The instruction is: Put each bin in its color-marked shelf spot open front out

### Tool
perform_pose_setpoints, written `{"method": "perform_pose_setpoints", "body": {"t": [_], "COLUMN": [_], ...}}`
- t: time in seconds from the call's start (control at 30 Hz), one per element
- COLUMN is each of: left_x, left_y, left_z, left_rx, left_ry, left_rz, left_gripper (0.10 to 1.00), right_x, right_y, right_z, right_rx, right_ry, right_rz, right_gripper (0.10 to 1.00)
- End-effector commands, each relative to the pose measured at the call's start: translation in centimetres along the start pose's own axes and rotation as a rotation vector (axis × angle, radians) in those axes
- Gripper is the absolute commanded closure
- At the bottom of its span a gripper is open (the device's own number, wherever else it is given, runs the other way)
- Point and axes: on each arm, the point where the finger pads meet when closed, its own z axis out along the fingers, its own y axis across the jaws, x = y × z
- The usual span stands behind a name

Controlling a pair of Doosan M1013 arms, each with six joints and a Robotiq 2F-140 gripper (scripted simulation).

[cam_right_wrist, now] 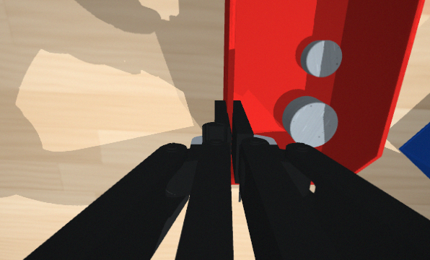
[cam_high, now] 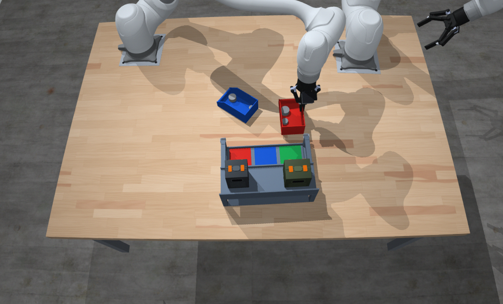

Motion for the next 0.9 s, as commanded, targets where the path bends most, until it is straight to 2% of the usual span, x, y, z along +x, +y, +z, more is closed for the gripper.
{"method": "perform_pose_setpoints", "body": {"t": [0.0,0.87], "left_x": [0.00,0.00], "left_y": [-0.01,-0.01], "left_z": [-0.04,-0.04], "left_rx": [0.000,0.000], "left_ry": [0.001,0.001], "left_rz": [0.000,0.000], "left_gripper": [0.098,0.098], "right_x": [0.01,0.01], "right_y": [-0.04,-0.04], "right_z": [-0.06,0.70], "right_rx": [0.002,0.002], "right_ry": [0.001,0.001], "right_rz": [0.000,0.000], "right_gripper": [0.999,0.999]}}
